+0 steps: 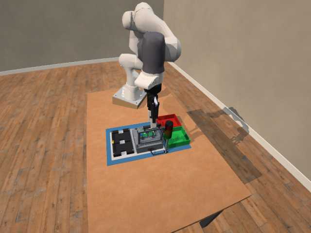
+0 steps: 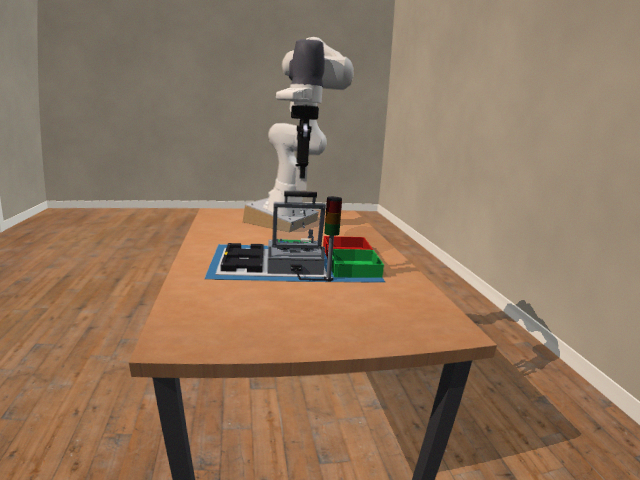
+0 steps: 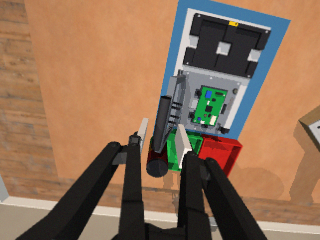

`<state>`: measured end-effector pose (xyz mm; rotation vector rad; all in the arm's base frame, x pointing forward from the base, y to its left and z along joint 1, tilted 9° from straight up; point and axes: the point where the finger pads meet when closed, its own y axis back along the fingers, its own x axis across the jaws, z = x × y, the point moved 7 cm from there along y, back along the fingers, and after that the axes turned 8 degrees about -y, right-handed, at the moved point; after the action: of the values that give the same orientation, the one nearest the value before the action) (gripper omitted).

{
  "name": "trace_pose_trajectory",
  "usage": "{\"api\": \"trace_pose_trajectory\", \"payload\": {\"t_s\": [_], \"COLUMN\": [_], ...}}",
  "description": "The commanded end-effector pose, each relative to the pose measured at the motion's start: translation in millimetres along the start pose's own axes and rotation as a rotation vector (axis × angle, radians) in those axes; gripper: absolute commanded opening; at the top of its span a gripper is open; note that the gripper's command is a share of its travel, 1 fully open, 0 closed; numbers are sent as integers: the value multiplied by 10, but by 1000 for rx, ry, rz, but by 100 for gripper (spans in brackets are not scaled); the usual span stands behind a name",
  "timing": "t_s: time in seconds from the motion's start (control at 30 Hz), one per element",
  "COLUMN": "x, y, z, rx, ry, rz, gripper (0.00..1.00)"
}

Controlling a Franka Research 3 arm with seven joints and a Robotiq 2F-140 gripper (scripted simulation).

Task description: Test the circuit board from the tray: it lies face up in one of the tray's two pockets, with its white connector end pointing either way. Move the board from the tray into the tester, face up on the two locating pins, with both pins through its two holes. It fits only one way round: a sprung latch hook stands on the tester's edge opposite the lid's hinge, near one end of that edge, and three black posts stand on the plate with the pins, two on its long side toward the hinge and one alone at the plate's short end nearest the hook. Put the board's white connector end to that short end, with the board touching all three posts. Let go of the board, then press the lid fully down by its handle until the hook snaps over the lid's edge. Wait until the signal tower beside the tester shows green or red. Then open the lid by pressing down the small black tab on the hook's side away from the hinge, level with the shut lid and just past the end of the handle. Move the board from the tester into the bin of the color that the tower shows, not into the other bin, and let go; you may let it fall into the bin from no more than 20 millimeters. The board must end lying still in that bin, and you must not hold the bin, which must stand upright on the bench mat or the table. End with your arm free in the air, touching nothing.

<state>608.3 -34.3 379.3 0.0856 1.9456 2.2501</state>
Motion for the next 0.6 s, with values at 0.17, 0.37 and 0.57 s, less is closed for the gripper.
{"api": "trace_pose_trajectory", "payload": {"t_s": [0.17,0.37,0.57], "x": [-23,-24,-24], "y": [-186,-279,-285], "z": [7,7,7], "rx": [3,3,3], "ry": [0,0,0], "rz": [-7,-7,-7], "gripper": [30,30,30]}}
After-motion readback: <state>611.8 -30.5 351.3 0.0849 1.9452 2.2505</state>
